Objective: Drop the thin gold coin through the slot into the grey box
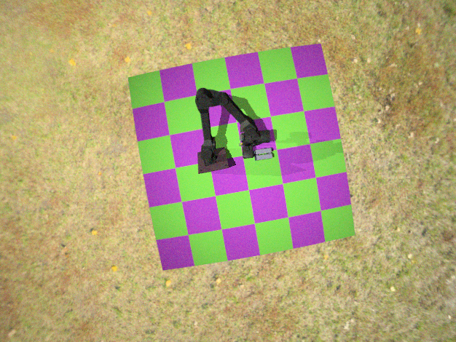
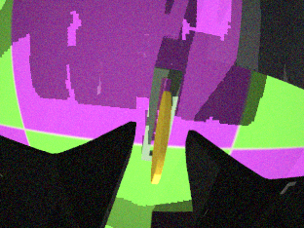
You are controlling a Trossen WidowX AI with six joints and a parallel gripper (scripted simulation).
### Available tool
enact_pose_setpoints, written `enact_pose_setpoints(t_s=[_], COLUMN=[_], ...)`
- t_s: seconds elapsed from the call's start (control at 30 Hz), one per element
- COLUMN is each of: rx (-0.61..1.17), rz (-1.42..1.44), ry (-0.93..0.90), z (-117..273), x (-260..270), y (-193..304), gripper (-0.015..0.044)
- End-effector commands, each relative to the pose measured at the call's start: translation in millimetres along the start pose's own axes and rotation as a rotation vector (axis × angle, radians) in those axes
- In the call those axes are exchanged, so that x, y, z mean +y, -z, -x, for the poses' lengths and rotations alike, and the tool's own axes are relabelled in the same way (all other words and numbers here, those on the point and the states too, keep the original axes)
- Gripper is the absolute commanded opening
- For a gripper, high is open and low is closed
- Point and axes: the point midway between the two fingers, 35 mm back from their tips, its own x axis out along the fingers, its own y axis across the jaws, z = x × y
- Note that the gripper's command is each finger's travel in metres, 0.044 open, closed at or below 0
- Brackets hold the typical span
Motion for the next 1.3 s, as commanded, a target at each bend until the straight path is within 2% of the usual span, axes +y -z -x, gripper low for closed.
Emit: enact_pose_setpoints(t_s=[0.0, 0.23, 0.43, 0.8, 1.27], rx=[0.001, 0.002, 0.002, 0.002, 0.000], rz=[-0.004, -0.004, -0.004, -0.004, -0.005], ry=[-0.005, -0.008, -0.008, -0.007, 0.002], z=[-6.3, -14.6, -14.6, -13.1, 19.3], x=[0.3, 0.9, 0.9, 0.8, -1.7], y=[0.9, 2.0, 2.0, 1.6, -3.4], gripper=[0.0161, 0.0161, 0.0003, 0.0000, 0.0000])
